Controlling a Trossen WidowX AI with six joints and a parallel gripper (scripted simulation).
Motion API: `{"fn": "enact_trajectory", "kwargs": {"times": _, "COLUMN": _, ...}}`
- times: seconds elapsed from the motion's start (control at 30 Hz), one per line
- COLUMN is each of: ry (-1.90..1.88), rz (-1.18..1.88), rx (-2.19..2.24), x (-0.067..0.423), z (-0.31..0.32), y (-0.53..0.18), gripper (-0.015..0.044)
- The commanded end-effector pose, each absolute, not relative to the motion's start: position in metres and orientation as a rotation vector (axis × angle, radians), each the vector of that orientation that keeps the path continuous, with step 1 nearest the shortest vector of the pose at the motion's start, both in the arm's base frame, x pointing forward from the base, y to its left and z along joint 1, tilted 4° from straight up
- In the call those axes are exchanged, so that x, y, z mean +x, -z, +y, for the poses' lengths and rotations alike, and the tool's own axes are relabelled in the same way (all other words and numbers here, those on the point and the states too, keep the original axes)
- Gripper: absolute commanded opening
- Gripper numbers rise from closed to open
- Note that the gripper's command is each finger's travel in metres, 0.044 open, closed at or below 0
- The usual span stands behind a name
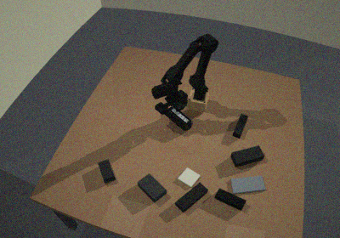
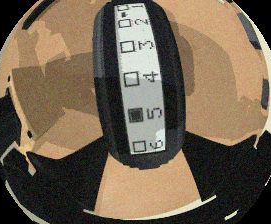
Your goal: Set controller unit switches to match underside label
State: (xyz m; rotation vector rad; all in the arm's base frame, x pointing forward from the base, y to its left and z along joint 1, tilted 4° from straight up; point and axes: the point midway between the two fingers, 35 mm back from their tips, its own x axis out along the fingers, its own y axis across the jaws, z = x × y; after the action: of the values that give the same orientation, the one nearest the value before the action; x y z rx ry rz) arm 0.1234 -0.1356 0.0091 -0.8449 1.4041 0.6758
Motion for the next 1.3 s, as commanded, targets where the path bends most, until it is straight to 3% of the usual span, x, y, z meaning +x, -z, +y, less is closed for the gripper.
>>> {"fn": "enact_trajectory", "kwargs": {"times": 0.0, "ry": -0.704, "rz": 1.391, "rx": -0.833, "x": 0.123, "z": -0.131, "y": -0.002, "gripper": 0.0338}}
{"fn": "enact_trajectory", "kwargs": {"times": 0.97, "ry": -0.68, "rz": 1.401, "rx": -0.846, "x": 0.124, "z": -0.137, "y": 0.004, "gripper": 0.0338}}
{"fn": "enact_trajectory", "kwargs": {"times": 1.1, "ry": -0.683, "rz": 1.4, "rx": -0.843, "x": 0.124, "z": -0.137, "y": 0.005, "gripper": 0.044}}
{"fn": "enact_trajectory", "kwargs": {"times": 1.27, "ry": -0.683, "rz": 1.4, "rx": -0.843, "x": 0.124, "z": -0.137, "y": 0.005, "gripper": 0.044}}
